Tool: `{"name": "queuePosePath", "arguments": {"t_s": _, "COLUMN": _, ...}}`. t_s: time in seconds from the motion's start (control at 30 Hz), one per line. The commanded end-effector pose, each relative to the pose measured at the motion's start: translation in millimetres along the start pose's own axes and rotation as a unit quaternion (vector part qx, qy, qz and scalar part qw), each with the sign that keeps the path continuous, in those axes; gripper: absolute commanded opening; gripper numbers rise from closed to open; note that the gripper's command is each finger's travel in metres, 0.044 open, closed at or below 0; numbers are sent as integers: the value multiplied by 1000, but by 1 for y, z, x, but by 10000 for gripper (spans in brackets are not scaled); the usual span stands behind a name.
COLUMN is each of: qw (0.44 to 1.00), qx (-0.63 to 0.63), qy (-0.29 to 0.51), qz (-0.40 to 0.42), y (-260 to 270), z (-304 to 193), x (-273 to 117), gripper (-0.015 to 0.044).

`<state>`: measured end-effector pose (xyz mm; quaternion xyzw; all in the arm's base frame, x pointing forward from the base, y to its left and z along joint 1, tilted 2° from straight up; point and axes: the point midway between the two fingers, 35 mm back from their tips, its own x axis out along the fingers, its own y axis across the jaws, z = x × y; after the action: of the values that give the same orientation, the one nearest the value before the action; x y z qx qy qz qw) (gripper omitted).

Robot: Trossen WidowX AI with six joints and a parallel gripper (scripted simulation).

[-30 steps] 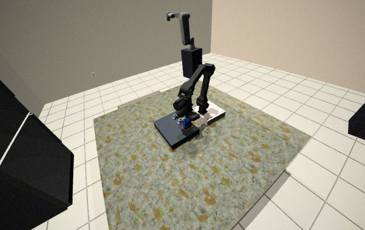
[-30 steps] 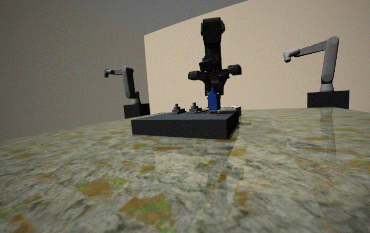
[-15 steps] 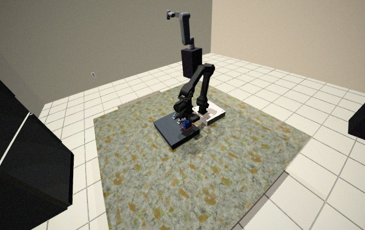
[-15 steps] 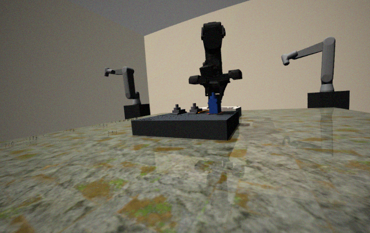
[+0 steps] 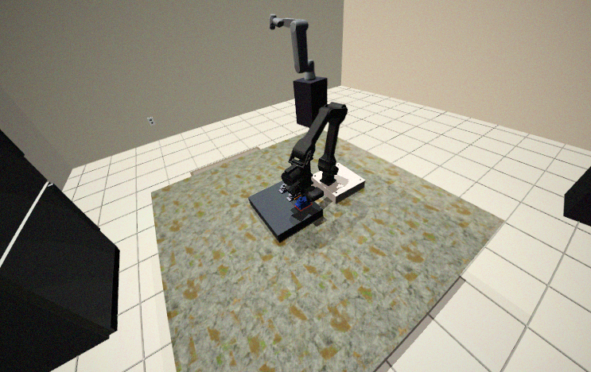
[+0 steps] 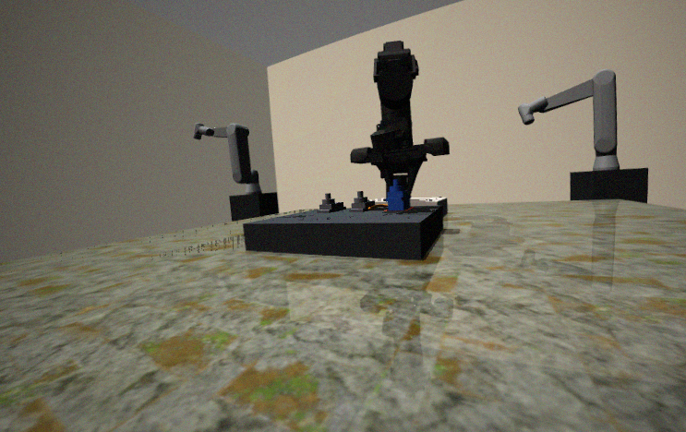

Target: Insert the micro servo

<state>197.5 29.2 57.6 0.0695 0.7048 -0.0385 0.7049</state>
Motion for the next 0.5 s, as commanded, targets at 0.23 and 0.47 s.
{"name": "queuePosePath", "arguments": {"t_s": 0.23, "qw": 1000, "qx": 2, "qy": -1, "qz": -1, "y": 0, "z": 1, "x": 10, "gripper": 0}}
{"name": "queuePosePath", "arguments": {"t_s": 0.47, "qw": 1000, "qx": 2, "qy": -1, "qz": -1, "y": 0, "z": 1, "x": 17, "gripper": 0}}
